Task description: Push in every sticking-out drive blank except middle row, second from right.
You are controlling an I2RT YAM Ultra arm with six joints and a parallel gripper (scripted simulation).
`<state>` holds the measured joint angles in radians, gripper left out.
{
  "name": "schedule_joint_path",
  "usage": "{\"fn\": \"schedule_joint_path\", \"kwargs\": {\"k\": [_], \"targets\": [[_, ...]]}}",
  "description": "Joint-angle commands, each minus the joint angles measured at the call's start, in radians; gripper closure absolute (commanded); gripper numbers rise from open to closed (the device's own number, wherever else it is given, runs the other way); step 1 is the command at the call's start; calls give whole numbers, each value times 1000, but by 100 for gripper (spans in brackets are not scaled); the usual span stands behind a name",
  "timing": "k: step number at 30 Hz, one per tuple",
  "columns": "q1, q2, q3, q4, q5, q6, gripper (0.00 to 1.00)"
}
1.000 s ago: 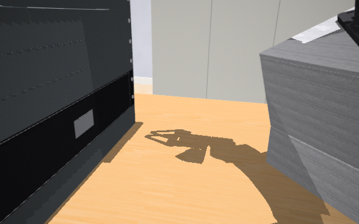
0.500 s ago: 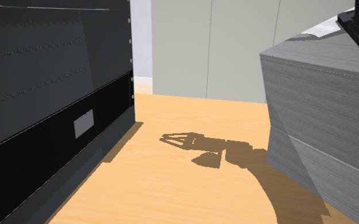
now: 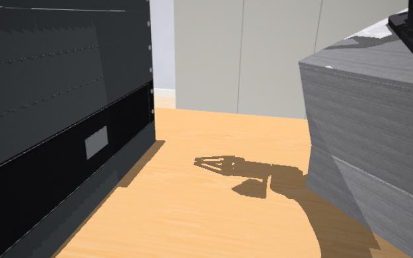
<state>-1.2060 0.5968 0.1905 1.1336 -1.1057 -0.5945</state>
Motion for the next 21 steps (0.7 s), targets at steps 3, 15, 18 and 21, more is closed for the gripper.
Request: {"fn": "schedule_joint_path", "kwargs": {"k": [3, 15, 18, 21], "targets": [[-26, -29, -42, 43, -29, 18, 0], [-52, -51, -99, 97, -73, 12, 0], [-53, -70, -108, 108, -81, 5, 0], [-56, -63, -111, 112, -84, 7, 0]]}}
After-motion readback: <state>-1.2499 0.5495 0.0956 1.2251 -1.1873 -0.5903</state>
